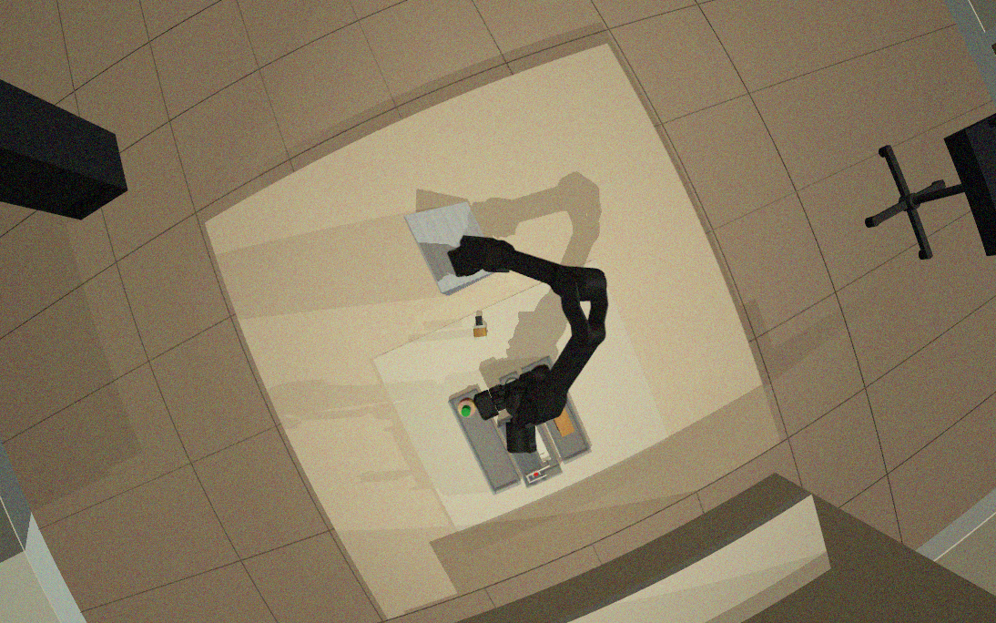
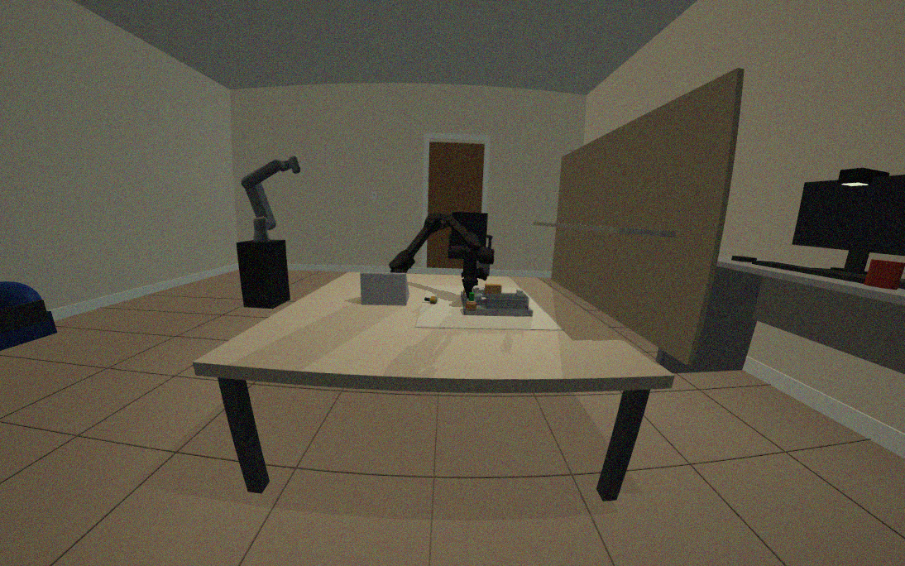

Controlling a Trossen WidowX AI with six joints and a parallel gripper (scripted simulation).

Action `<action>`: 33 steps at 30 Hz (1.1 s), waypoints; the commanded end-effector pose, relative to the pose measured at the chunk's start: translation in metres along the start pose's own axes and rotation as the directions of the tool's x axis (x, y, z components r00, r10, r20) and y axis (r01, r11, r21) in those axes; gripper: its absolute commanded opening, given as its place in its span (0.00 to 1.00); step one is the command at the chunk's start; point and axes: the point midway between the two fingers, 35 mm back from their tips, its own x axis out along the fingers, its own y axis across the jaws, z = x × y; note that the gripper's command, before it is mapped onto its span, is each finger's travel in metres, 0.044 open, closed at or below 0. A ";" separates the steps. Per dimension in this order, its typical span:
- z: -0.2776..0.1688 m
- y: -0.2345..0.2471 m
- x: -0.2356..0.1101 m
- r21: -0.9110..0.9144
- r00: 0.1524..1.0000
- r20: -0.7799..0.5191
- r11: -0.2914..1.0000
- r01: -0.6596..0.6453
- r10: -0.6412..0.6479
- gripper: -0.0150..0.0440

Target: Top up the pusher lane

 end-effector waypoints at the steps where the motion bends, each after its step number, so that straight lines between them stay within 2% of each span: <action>1: 0.001 0.002 0.000 -0.005 1.000 0.006 1.000 -0.007 0.007 0.25; 33: -0.005 0.000 0.000 -0.005 1.000 0.006 1.000 -0.007 0.007 0.25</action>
